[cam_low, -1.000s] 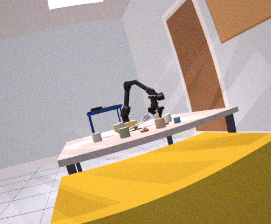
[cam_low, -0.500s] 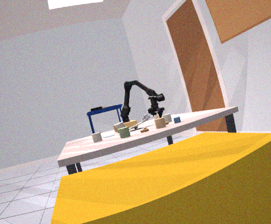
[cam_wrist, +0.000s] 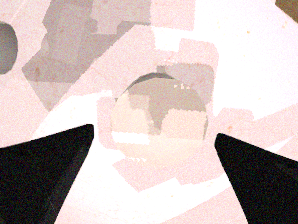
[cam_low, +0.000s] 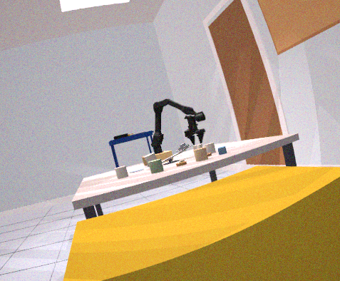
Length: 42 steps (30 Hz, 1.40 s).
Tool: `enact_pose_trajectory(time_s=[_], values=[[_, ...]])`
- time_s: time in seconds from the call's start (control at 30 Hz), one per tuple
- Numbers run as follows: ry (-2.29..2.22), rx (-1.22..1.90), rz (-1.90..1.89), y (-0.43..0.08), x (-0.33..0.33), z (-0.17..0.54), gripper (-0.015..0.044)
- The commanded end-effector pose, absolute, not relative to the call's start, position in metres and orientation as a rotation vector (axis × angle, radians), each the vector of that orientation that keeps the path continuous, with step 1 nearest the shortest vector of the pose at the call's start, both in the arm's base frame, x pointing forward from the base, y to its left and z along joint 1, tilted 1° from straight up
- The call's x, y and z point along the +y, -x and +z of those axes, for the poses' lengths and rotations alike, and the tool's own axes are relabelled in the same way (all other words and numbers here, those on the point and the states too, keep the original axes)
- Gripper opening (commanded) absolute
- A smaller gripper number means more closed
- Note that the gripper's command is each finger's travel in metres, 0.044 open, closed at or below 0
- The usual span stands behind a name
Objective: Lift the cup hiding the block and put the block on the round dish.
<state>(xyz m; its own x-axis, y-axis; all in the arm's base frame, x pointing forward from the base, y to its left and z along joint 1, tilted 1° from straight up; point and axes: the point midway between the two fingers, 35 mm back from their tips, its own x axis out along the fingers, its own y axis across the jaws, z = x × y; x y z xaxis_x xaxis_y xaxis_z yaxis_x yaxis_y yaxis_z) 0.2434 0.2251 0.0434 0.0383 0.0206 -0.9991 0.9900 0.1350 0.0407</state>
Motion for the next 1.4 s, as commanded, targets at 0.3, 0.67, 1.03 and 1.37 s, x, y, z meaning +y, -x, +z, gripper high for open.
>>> enact_pose_trajectory(time_s=[0.3,0.67,1.03,1.37], values=[[-1.113,1.285,-1.027,-0.256,0.196,0.069,0.0260],[-1.125,1.243,-1.070,-0.290,0.086,0.107,0.0260],[-1.125,1.242,-1.071,-0.291,0.084,0.093,0.0260],[-1.125,1.242,-1.071,-0.292,0.084,0.079,0.0260]])
